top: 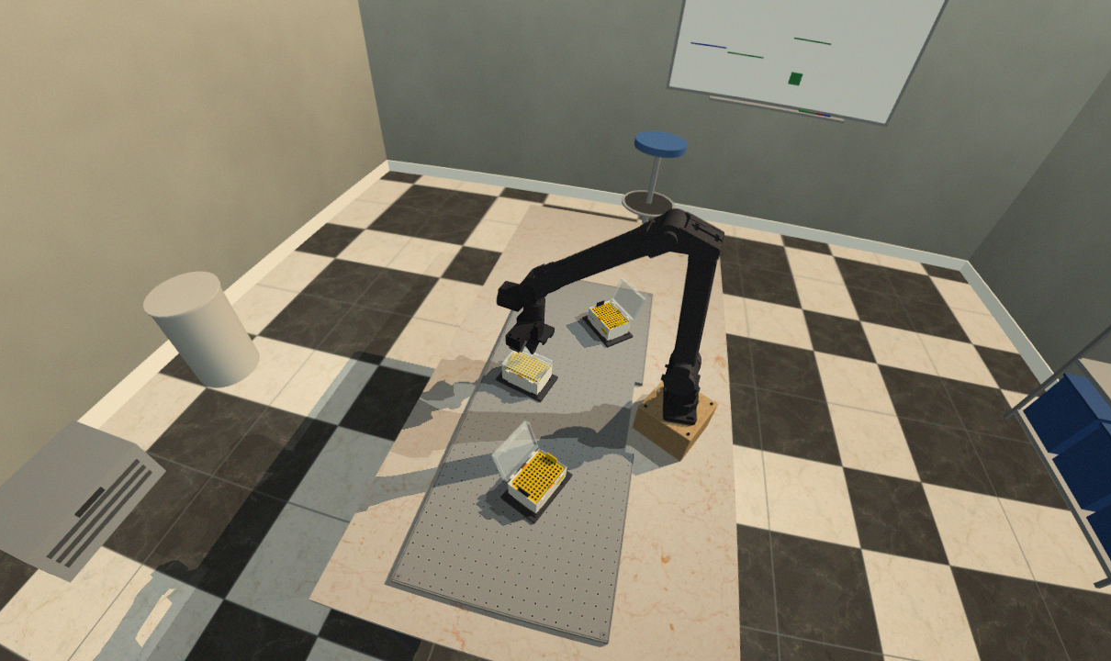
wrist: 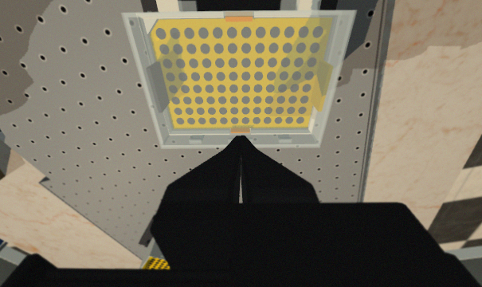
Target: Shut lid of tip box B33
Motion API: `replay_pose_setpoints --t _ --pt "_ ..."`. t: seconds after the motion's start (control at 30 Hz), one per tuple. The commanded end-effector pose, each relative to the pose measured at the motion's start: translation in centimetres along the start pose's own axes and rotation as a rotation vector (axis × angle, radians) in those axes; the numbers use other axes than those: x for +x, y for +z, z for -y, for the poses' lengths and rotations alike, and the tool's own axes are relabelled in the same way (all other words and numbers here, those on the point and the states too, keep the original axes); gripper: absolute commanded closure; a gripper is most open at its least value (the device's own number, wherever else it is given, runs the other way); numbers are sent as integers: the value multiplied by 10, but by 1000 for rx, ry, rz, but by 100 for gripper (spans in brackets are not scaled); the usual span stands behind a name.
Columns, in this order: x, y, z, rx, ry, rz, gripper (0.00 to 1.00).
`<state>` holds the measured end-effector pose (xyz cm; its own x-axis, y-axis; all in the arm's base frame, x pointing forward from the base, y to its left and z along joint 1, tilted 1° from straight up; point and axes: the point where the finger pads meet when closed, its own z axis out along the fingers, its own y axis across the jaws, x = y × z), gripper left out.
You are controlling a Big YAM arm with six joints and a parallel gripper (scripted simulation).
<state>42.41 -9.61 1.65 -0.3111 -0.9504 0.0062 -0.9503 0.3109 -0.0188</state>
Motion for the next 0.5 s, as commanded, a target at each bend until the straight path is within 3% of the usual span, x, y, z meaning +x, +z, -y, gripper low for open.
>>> replay_pose_setpoints --t 0.0,0.23,0.4,0.47 --pt "0 -3 7 15 -10 6 100" --pt "1 8 0 -7 -10 4 100" --pt "0 3 6 14 -10 6 100" --pt "1 7 2 1 -10 5 100"
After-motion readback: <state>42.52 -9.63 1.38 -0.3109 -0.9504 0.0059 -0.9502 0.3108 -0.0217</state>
